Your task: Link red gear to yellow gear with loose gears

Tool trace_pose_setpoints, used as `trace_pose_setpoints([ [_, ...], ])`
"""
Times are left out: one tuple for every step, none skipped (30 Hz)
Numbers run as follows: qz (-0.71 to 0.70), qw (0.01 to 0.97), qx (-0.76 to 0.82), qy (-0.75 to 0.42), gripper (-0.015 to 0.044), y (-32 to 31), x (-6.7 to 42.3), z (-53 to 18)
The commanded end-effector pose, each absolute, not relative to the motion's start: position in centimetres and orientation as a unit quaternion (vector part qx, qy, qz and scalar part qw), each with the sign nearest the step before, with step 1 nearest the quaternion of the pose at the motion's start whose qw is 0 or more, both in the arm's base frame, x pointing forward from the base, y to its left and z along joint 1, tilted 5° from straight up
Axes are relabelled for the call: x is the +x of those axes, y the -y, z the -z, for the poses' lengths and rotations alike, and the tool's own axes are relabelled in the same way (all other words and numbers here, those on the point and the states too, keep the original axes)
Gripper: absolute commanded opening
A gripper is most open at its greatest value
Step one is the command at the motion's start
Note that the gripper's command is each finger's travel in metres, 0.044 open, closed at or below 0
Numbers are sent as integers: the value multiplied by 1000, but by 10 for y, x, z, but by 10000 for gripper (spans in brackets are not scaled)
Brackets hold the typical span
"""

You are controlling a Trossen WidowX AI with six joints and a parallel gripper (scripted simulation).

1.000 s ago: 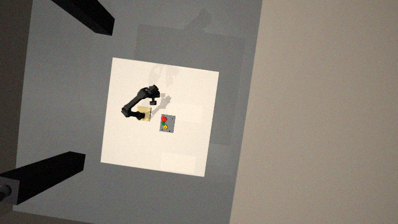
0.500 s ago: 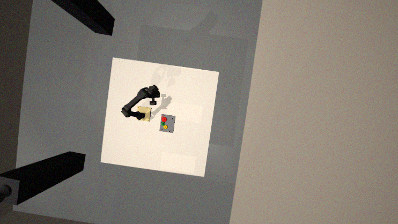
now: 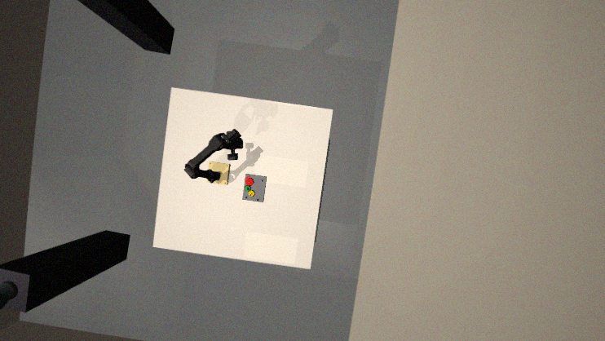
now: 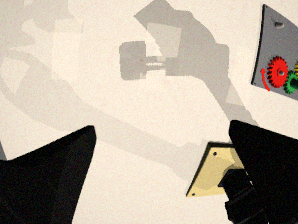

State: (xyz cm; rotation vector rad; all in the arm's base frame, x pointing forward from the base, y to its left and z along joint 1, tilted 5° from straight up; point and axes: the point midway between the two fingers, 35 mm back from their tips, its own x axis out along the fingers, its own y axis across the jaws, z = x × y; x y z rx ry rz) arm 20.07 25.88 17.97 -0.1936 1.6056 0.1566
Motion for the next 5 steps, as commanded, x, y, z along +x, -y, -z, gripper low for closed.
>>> trace_pose_setpoints([
  [-69, 687, -85, -719, 440, -259, 200, -180],
  [-69, 687, -85, -719, 440, -259, 200, -180],
  [-69, 687, -85, -719, 440, -259, 200, -180],
  [-69, 687, -85, -719, 440, -259, 200, -180],
  [-69, 687, -85, -719, 440, -259, 200, -180],
])
